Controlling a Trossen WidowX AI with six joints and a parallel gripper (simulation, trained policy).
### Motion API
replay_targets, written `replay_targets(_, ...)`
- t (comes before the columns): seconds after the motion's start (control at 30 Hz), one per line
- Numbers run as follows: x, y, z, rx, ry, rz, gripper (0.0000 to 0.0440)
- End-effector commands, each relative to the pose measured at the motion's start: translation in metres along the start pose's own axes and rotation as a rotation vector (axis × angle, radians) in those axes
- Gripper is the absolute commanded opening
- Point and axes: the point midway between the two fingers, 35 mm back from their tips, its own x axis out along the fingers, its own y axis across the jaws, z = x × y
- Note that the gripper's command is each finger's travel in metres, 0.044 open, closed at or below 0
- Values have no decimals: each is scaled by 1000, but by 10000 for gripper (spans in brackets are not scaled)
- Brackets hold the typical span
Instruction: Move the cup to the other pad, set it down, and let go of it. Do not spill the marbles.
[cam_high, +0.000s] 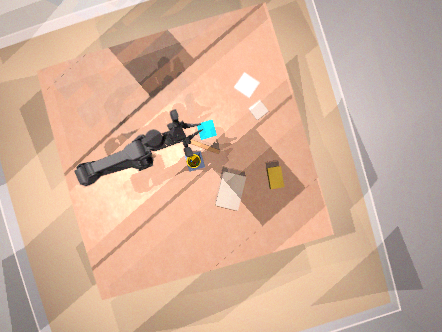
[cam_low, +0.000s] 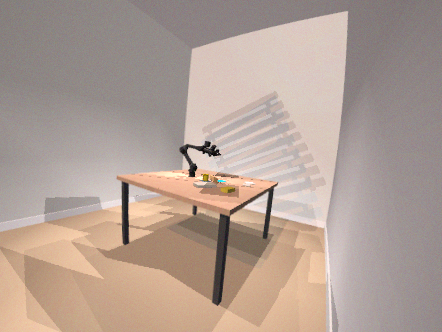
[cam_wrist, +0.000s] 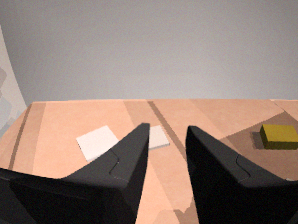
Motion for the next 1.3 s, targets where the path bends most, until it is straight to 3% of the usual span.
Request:
replay_targets(0.0, 2, 8, -4, 33, 58, 21, 111)
replay_targets(0.77, 0, 30, -41, 145, 432, 12, 92)
replay_targets(1.27, -8, 29, -65, 129, 675, -52, 117)
